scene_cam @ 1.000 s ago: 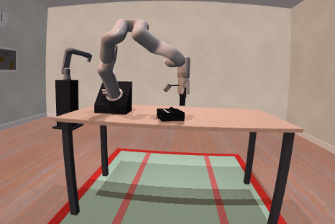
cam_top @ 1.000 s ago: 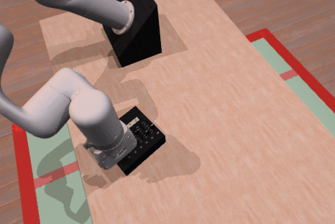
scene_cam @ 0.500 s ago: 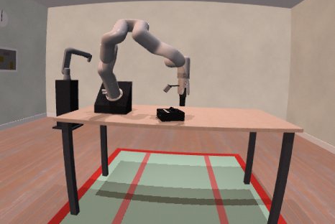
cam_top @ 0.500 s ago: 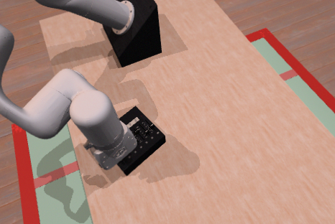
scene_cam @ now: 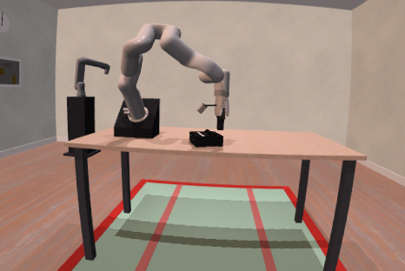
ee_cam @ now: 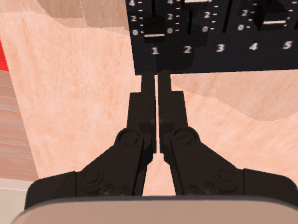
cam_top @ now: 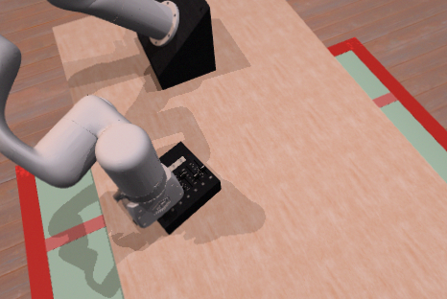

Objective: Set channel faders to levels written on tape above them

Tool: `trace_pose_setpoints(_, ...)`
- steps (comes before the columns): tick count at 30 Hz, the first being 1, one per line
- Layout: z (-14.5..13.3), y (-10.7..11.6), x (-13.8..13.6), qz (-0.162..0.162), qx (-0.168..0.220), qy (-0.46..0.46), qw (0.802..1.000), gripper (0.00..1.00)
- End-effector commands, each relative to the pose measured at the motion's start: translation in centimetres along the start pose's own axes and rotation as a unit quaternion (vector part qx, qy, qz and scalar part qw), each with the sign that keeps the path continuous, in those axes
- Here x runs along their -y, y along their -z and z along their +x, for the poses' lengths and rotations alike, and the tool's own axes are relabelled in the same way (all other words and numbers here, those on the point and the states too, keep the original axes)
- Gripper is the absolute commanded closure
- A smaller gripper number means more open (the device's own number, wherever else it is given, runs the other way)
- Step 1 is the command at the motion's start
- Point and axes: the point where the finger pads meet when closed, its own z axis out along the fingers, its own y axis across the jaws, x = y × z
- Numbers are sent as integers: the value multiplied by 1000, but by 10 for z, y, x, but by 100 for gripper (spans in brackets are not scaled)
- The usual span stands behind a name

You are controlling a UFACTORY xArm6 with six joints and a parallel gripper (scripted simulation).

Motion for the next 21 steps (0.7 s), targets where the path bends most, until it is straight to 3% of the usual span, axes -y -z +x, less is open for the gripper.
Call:
trace_pose_setpoints(1, -1, -3, 1, 0, 2, -1, 1000, 100)
trace_pose_setpoints(21, -1, -12, 0, 0, 2, -1, 1000, 100)
